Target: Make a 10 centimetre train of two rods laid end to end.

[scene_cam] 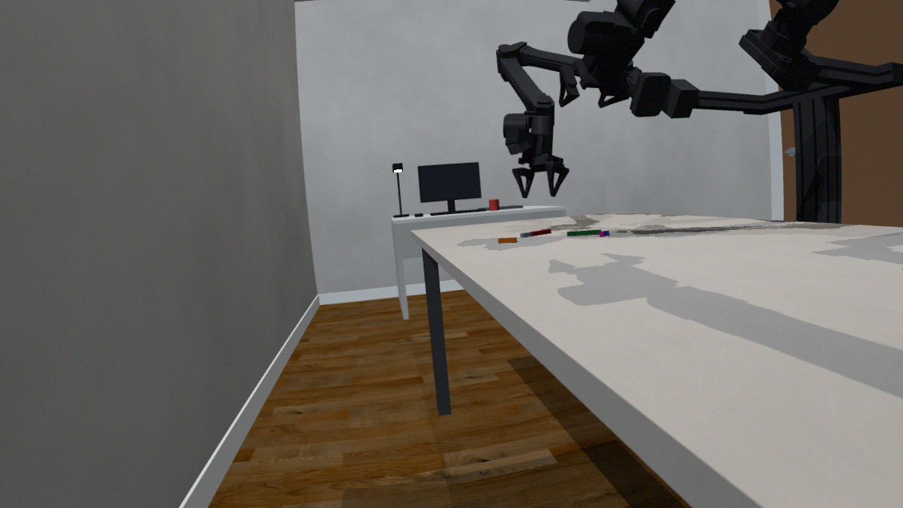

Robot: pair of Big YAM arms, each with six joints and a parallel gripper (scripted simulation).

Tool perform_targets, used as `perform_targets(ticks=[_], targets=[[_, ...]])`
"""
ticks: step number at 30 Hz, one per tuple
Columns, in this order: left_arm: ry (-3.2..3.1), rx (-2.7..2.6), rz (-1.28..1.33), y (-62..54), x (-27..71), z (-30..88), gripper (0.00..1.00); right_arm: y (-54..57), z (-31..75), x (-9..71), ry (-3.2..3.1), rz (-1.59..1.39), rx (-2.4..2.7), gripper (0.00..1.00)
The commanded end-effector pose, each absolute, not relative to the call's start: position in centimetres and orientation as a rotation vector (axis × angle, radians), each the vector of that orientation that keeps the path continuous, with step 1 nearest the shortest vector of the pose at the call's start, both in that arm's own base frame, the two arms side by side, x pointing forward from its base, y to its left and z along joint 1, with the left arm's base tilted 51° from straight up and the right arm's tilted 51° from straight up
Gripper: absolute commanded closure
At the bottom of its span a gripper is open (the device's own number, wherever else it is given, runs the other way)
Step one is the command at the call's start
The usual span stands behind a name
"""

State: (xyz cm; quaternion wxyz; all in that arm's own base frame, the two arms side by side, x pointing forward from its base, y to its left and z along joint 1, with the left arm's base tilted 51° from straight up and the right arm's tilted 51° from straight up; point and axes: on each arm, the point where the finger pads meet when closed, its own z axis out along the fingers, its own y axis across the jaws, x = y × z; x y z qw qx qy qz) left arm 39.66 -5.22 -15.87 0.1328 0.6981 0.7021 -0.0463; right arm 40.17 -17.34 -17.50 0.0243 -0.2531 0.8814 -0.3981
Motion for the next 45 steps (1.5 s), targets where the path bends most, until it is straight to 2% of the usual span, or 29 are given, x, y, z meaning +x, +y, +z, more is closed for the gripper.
perform_targets(ticks=[1, 20, 45], targets=[[2.014, 2.026, -0.115, -5.8, 40.4, -15.4, 0.00, -17.9, -17.9, 39.3, 2.645, -1.177, -0.862, 0.00], [2.014, 2.026, -0.115, -5.8, 40.4, -15.4, 0.00, -16.8, -18.3, 40.4, 2.395, -0.938, -0.915, 0.00], [2.014, 2.026, -0.115, -5.8, 40.4, -15.4, 0.00, -16.9, -17.8, 40.8, 2.386, -0.941, -0.899, 0.00]])
